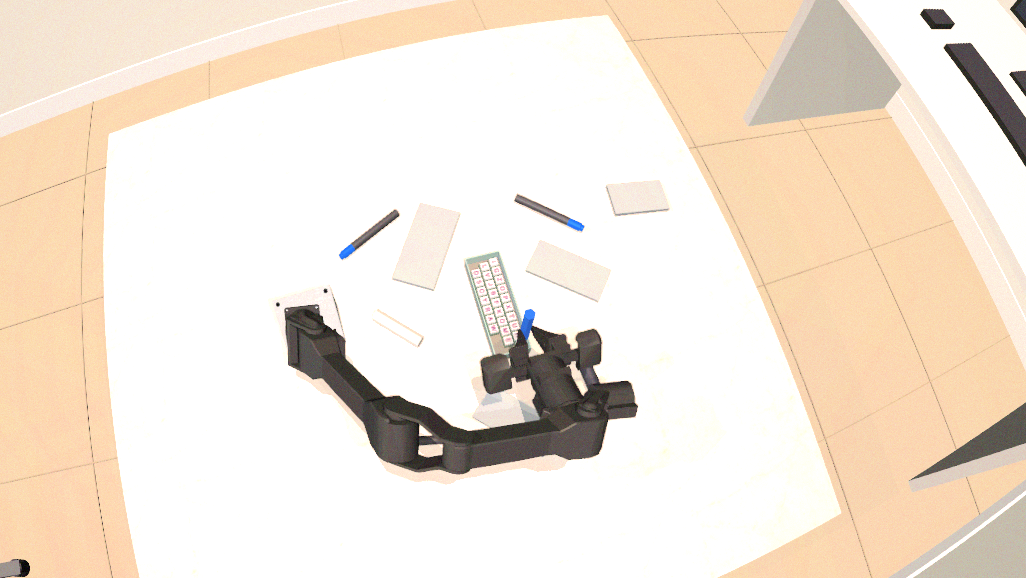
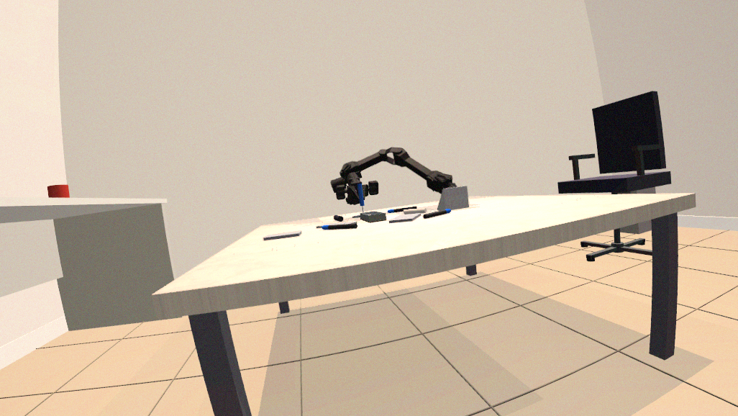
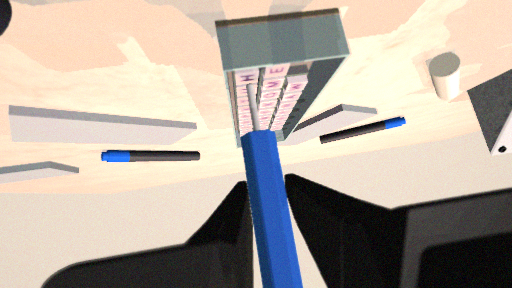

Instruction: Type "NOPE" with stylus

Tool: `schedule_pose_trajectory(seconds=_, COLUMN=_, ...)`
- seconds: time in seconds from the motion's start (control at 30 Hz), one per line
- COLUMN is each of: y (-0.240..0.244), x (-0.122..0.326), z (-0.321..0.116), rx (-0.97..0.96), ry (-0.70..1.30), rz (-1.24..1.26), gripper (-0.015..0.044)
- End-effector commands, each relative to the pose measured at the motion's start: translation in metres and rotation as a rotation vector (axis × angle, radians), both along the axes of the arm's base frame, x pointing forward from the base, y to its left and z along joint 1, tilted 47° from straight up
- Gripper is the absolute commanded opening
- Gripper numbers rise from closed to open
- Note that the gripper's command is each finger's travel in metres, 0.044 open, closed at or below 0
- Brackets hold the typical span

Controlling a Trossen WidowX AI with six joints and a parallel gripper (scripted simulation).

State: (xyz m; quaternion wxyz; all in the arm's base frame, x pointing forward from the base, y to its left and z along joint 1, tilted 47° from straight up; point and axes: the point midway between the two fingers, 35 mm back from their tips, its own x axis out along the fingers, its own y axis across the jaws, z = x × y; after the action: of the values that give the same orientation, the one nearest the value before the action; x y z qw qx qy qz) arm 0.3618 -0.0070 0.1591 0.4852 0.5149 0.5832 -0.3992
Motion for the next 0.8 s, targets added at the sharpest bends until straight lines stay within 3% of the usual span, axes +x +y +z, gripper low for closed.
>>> schedule_pose_trajectory(seconds=0.0, y=0.0002, x=-0.0004, z=-0.0002, rx=0.003, ry=-0.003, rz=0.004, gripper=0.0081)
schedule_pose_trajectory(seconds=0.77, y=-0.0094, x=0.0015, z=-0.0092, rx=0.003, ry=-0.003, rz=0.004, gripper=0.0081)
